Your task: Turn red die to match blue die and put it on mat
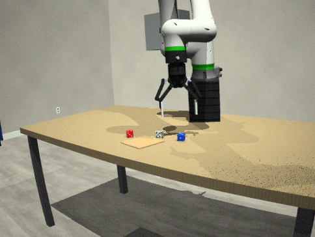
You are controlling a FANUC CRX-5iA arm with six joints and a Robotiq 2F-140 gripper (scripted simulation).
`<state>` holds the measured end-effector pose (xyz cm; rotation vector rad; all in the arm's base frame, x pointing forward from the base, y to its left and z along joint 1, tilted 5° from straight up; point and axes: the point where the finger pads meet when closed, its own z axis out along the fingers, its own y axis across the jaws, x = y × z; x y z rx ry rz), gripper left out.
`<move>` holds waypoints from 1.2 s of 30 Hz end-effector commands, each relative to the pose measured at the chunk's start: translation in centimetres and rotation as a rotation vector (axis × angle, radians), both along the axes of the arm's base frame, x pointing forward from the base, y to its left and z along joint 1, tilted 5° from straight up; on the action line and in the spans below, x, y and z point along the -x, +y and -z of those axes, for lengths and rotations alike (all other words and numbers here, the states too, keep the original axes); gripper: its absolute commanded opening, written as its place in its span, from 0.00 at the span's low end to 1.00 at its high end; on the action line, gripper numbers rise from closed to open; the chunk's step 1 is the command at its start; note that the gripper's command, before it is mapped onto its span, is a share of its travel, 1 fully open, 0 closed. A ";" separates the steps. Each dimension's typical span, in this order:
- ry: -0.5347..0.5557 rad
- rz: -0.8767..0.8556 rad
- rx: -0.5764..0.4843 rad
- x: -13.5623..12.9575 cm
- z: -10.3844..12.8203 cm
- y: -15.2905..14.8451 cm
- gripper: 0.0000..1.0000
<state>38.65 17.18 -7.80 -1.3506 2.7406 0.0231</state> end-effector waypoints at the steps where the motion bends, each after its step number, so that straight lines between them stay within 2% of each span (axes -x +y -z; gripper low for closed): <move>1: 0.000 0.000 0.000 0.2 -2.8 -0.1 1.00; 6: 0.000 0.000 0.000 0.3 -4.2 -0.2 1.00; 18: 0.001 0.000 0.000 0.1 -4.2 -0.5 1.00; 20: 0.001 0.001 0.001 -1.0 -4.2 -1.8 1.00; 22: 0.003 0.004 0.002 -3.2 -4.1 -4.7 1.00; 23: 0.003 0.004 0.002 -3.2 -4.1 -4.7 1.00; 24: 0.003 0.005 0.003 -4.5 -4.1 -6.7 1.00; 27: 0.003 0.005 0.003 -4.5 -4.1 -6.7 1.00; 28: 0.004 0.006 0.003 -5.7 -4.0 -9.1 1.00; 29: 0.004 0.006 0.003 -5.7 -4.0 -9.1 1.00; 30: 0.004 0.008 0.003 -6.9 -3.9 -11.7 1.00; 32: 0.004 0.008 0.003 -6.9 -3.9 -11.7 1.00; 33: 0.004 0.009 0.002 -8.0 -3.7 -14.3 1.00; 35: 0.004 0.009 0.002 -8.0 -3.7 -14.3 1.00; 36: 0.003 0.010 0.001 -8.8 -3.6 -16.7 1.00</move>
